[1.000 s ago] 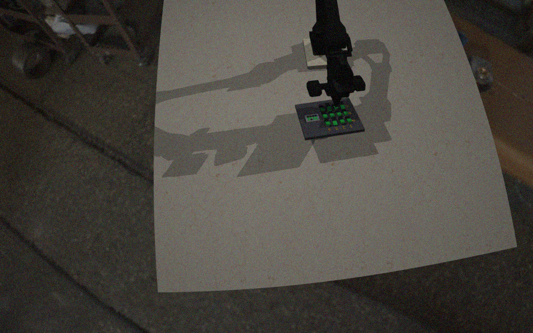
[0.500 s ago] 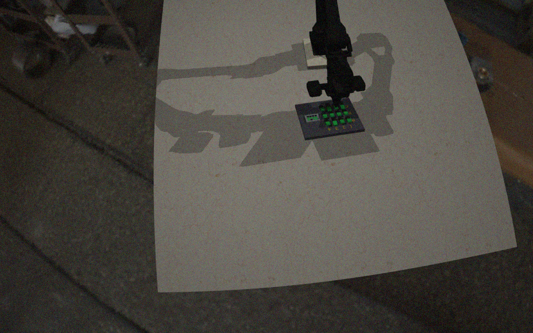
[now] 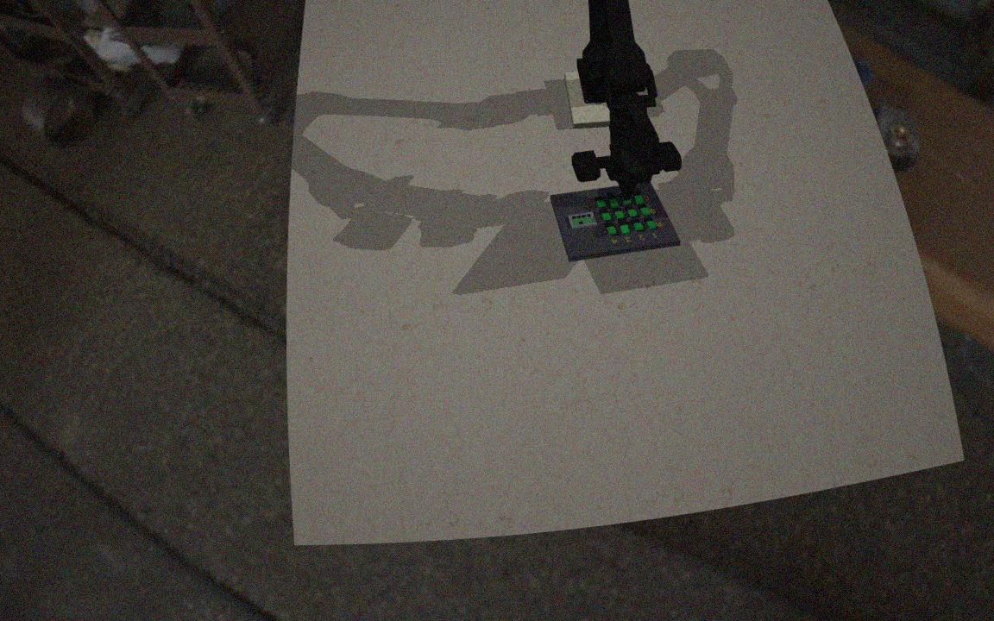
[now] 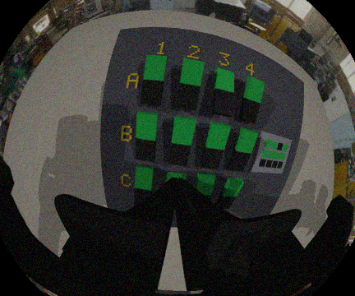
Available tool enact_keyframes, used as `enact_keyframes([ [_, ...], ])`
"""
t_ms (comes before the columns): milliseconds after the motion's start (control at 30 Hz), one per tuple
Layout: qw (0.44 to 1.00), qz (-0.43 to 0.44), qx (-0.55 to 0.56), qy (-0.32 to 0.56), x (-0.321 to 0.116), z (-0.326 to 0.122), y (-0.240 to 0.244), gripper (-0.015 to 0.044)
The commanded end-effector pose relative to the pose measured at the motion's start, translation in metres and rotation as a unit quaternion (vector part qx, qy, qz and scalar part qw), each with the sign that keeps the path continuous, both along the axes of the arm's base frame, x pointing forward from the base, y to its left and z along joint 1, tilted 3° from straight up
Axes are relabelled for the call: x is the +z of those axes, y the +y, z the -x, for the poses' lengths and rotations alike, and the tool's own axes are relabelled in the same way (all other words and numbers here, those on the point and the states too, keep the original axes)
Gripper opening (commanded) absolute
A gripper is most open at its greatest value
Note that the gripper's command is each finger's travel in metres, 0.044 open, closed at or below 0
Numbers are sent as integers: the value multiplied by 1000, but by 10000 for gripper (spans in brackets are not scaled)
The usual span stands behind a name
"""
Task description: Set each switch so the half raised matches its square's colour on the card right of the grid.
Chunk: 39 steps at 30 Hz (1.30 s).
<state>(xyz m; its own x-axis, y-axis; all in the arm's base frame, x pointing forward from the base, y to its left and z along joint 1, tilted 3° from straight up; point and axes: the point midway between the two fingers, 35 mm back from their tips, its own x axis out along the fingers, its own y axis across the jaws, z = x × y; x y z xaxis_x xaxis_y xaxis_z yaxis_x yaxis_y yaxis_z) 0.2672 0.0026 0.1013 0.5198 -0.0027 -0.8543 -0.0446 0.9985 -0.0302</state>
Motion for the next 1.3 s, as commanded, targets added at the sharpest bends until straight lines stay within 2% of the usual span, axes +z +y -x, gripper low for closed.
enact_keyframes([
  [0,1000,0,2,2,-2,0,0,0],
  [900,1000,0,2,2,-5,-1,0,0],
  [1100,1000,-1,3,-9,43,29,0,0],
  [1267,1000,-1,3,-10,50,35,-1,0],
])
